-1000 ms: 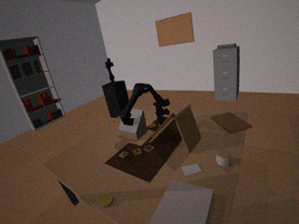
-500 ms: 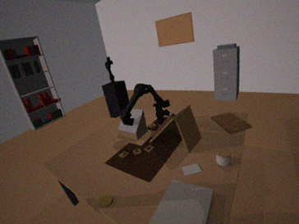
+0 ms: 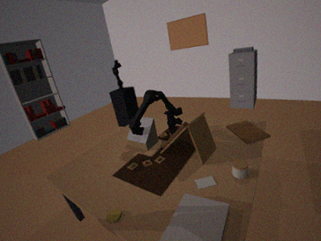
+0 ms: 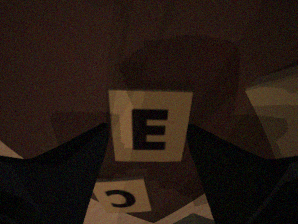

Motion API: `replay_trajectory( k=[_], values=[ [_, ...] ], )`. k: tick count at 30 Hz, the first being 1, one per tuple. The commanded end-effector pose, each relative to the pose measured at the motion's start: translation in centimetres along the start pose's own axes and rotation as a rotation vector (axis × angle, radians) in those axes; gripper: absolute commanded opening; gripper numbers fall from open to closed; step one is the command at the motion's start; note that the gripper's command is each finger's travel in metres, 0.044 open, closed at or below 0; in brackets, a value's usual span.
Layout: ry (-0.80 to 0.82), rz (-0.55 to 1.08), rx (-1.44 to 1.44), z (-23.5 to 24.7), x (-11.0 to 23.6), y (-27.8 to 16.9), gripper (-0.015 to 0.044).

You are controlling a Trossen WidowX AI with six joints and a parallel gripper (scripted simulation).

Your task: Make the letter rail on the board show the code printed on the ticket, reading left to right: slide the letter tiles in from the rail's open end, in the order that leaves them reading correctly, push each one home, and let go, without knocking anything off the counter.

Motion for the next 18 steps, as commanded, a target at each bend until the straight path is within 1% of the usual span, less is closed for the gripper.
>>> replay_trajectory(
  k=[1,6,14,15,18],
  values=[
    [-0.004,-0.002,0.003,-0.03,-0.04,0.00,0.0260],
    [-0.004,-0.002,0.003,0.05,-0.04,0.00,0.0227],
    [-0.004,-0.002,0.003,0.06,0.57,-0.08,0.0017],
    [-0.004,-0.002,0.003,0.05,0.63,-0.08,0.0000],
    [-0.004,-0.002,0.003,0.02,0.79,-0.09,0.0000]
  ],
)
Point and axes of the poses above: the point midway between the two fingers, 35 mm back from their tips, its own x axis back along the fingers, its own z axis across the jaws, y = z × x, the point moved 6 cm from there along x, back along the fingers, and after that the axes turned 4 degrees about -x, right-handed, at the moved point
